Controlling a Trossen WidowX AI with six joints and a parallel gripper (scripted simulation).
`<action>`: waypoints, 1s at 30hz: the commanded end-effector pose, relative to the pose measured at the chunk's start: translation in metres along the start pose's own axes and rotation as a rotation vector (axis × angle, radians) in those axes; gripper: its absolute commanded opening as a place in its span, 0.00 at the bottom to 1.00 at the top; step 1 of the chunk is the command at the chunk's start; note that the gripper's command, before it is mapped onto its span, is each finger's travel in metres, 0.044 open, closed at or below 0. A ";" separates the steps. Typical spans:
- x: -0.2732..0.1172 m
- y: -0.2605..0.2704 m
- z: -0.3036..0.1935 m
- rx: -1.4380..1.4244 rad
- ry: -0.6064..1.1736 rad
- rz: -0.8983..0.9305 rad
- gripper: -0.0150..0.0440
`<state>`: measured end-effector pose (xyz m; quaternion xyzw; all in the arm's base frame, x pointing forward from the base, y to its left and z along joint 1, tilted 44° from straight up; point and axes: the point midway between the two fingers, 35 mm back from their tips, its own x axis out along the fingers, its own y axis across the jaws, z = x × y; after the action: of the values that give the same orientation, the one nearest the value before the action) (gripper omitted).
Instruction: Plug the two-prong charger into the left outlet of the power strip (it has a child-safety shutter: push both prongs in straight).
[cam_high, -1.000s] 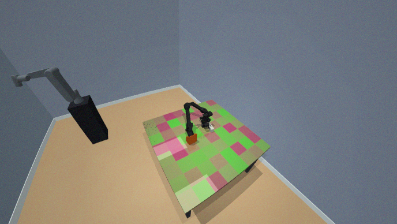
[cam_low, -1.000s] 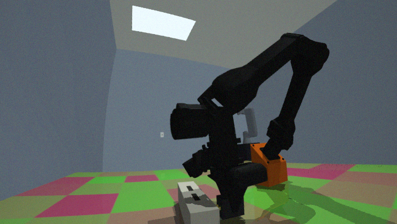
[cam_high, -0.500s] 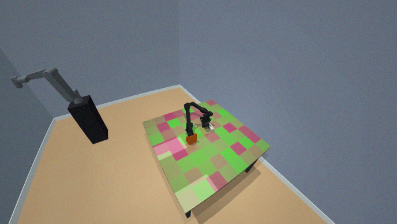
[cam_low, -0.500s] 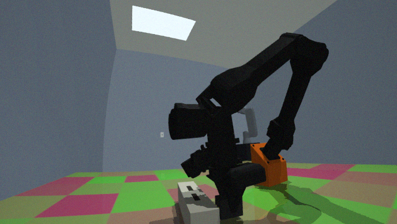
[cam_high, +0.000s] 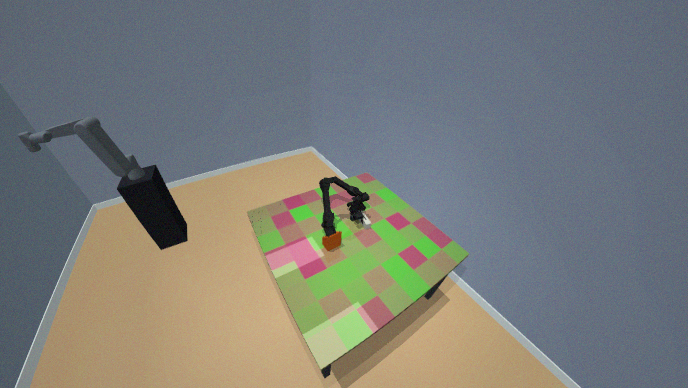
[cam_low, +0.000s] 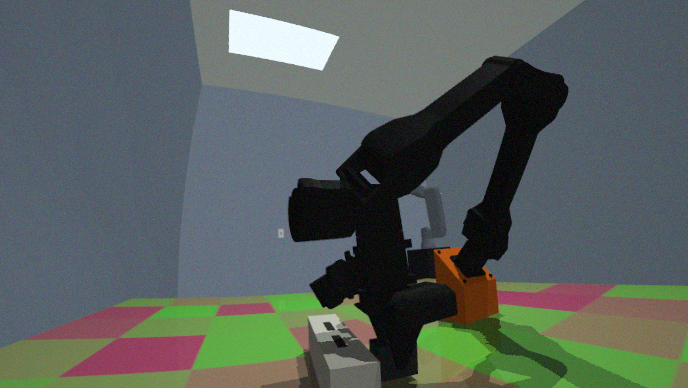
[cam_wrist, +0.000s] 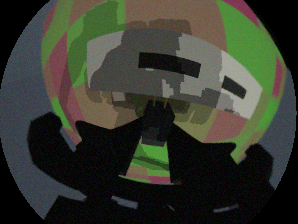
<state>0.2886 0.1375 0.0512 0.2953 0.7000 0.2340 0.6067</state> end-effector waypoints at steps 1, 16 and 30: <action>0.000 0.001 0.000 0.003 0.003 0.005 0.25; 0.000 0.001 0.004 0.003 0.003 0.005 0.25; -0.001 0.001 0.009 0.003 0.003 0.005 0.25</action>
<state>0.2963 0.1369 0.0507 0.2969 0.7006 0.2322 0.6059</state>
